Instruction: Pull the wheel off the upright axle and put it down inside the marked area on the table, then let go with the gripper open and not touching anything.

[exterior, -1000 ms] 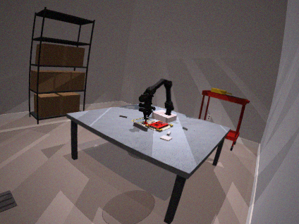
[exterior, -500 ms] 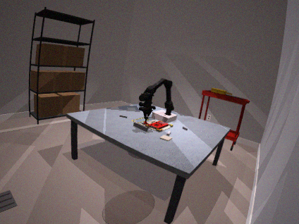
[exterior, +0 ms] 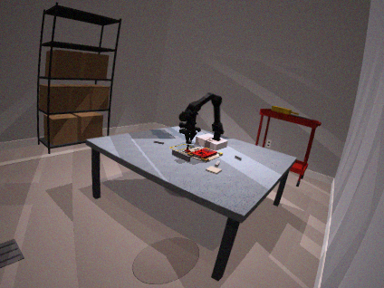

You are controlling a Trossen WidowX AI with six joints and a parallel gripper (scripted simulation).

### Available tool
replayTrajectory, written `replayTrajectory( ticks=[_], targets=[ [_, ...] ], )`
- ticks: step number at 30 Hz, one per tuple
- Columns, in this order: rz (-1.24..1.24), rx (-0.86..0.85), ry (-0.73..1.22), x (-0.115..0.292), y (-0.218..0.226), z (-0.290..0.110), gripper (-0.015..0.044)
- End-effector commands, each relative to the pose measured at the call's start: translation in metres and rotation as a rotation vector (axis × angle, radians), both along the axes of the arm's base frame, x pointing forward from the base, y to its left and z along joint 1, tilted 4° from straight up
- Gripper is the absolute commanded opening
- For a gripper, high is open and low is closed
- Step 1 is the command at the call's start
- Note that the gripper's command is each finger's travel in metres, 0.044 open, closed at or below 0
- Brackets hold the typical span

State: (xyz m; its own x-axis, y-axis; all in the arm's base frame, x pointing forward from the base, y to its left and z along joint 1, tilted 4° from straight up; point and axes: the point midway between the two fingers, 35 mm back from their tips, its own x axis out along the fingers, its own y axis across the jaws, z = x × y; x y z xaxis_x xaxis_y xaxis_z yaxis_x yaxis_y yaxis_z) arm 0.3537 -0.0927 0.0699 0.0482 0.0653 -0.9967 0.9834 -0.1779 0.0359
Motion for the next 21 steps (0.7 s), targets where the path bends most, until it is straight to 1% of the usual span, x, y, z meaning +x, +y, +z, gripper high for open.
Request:
replayTrajectory(
  ticks=[1, 4, 8, 21],
  targets=[
    [0.003, -0.007, -0.011, 0.0, -0.002, 0.02, 0.0],
    [0.003, -0.007, -0.011, -0.002, -0.001, 0.029, 0.0],
    [-0.002, -0.003, -0.008, -0.003, -0.004, 0.022, 0.0],
    [0.001, -0.011, -0.007, -0.045, -0.062, 0.02, 0.0]
  ],
)
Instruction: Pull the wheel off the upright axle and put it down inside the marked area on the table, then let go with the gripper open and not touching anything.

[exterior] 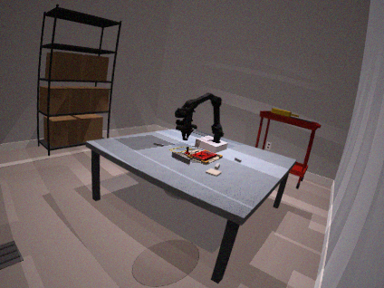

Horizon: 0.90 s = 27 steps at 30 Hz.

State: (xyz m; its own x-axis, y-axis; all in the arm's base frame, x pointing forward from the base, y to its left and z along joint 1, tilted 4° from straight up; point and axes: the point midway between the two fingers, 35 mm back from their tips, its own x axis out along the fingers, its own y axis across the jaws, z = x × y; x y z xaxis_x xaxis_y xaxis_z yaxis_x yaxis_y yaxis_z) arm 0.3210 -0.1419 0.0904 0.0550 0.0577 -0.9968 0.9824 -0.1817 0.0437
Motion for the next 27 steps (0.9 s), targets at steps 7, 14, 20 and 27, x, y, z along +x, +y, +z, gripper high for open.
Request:
replayTrajectory(
  ticks=[7, 14, 20, 27],
  targets=[
    [0.006, -0.006, 0.001, -0.04, -0.04, -0.001, 0.0],
    [0.007, -0.007, 0.001, -0.049, -0.048, -0.004, 0.0],
    [0.007, -0.007, 0.001, -0.048, -0.047, -0.021, 0.0],
    [0.007, -0.007, 0.001, -0.045, -0.047, -0.044, 0.0]
  ],
)
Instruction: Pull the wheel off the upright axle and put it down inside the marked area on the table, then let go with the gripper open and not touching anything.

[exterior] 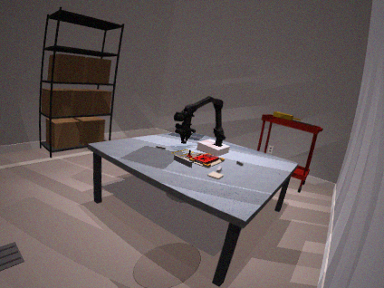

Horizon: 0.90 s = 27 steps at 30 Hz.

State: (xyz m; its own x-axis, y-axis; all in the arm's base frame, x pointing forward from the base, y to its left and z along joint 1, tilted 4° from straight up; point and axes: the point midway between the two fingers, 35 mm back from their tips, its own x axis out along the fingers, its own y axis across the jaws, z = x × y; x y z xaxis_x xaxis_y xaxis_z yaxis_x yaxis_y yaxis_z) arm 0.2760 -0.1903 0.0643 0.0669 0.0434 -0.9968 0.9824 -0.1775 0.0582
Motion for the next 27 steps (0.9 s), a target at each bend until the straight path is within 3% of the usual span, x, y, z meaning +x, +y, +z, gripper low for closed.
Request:
replayTrajectory(
  ticks=[1, 9, 15, 27],
  targets=[
    [0.003, 0.008, 0.013, 0.0, 0.002, -0.025, 0.0],
    [0.003, 0.008, 0.013, 0.001, 0.006, -0.076, 0.0],
    [0.003, 0.008, 0.013, 0.001, 0.006, -0.08, 0.0],
    [0.007, 0.011, 0.015, 0.001, 0.005, -0.069, 0.03]
  ],
)
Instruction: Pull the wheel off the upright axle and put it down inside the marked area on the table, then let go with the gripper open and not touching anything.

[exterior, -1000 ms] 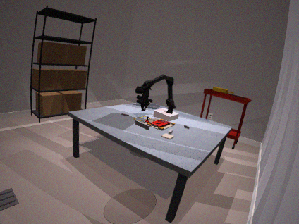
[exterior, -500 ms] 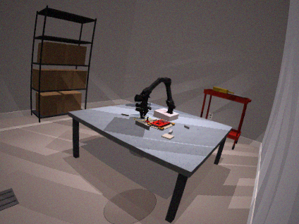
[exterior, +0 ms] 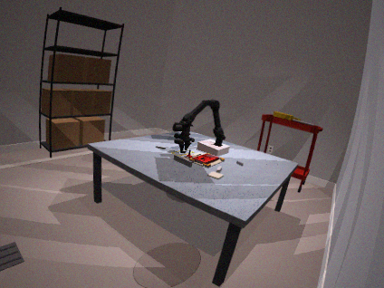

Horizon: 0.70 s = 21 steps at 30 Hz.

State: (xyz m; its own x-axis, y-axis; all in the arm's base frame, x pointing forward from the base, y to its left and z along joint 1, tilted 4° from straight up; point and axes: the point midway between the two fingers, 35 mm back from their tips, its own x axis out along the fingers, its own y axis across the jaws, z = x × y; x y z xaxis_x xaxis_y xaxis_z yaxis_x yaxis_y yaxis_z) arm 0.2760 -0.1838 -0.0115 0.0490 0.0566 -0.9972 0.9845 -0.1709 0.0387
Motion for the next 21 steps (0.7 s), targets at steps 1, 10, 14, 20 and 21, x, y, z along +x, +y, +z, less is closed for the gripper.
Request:
replayTrajectory(
  ticks=[1, 10, 14, 20, 21],
  targets=[
    [-0.001, -0.002, -0.003, 0.001, -0.002, 0.014, 0.03],
    [-0.008, -0.006, -0.007, -0.002, -0.003, 0.051, 0.0326],
    [-0.007, -0.004, -0.004, -0.03, 0.013, 0.075, 0.0431],
    [-0.004, -0.002, 0.001, -0.077, 0.042, 0.102, 0.044],
    [-0.004, -0.002, 0.001, -0.079, 0.043, 0.103, 0.044]
  ],
)
